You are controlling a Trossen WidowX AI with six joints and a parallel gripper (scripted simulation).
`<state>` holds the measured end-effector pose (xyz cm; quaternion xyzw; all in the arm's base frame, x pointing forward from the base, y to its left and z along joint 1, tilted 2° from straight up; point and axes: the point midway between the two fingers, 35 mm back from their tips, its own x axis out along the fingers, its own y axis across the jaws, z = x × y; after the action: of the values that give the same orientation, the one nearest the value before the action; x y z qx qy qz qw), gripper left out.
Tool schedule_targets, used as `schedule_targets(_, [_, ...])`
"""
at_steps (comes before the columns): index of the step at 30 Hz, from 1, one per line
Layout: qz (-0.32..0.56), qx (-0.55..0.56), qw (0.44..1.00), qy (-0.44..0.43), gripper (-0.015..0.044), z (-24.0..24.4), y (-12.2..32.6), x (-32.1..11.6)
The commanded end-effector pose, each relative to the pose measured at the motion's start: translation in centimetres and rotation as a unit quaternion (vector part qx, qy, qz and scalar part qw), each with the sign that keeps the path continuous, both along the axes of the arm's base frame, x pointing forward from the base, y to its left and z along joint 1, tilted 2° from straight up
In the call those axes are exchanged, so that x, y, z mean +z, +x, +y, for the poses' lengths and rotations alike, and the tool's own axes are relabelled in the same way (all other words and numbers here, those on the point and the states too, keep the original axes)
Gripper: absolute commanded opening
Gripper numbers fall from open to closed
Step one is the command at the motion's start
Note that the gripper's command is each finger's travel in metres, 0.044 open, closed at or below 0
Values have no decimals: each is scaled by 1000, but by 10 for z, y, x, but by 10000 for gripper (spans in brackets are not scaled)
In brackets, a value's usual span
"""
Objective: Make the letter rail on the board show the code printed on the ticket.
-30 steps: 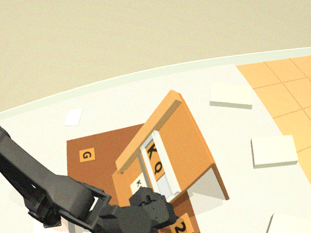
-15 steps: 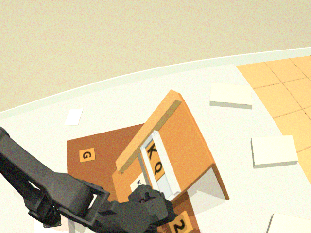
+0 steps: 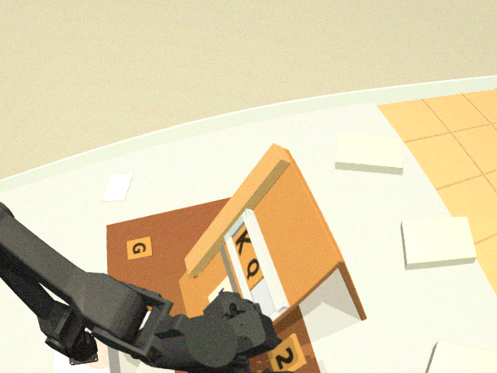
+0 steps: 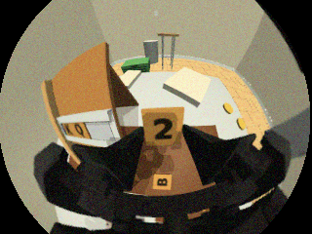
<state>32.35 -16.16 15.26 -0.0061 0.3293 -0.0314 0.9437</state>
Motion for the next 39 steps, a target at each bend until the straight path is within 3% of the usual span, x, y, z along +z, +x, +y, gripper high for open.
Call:
schedule_targets(1, [0,-1,1000,1,0,4,-1,-1])
schedule_targets(39, [0,-1,1000,2,0,23,0,-2])
